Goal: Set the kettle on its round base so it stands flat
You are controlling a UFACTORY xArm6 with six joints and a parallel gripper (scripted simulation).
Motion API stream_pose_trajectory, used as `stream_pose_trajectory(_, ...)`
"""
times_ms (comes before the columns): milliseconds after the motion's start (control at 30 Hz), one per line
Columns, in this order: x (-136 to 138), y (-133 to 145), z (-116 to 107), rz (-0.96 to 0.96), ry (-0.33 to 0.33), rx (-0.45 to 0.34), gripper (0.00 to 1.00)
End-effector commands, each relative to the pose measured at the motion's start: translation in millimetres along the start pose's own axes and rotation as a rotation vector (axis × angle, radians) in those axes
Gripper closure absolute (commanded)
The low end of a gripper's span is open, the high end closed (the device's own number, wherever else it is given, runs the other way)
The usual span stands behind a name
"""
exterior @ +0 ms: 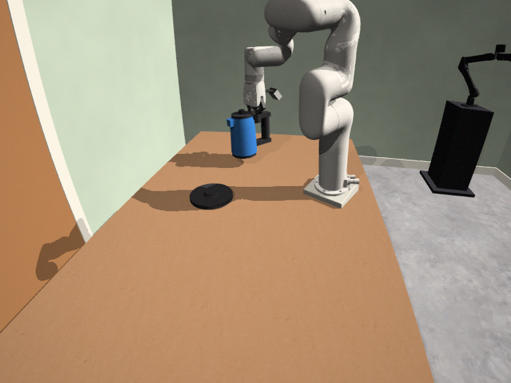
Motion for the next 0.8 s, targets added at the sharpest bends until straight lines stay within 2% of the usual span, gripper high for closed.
stream_pose_trajectory(0, 1.3, 2.7, -1.8, 0.000, -0.005, -0.001, 1.00)
stream_pose_trajectory(767, 25.6, 25.9, -1.9, 0.000, -0.005, -0.001, 1.00)
Point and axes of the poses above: the point where the finger pads meet when closed, its own z axis out along the fingers, its own x axis across the jaws, y = z × x, the point moved 5 cm from there along -z, back along the fingers, and after that the axes turned 11 degrees about z, right-handed, at the moved point
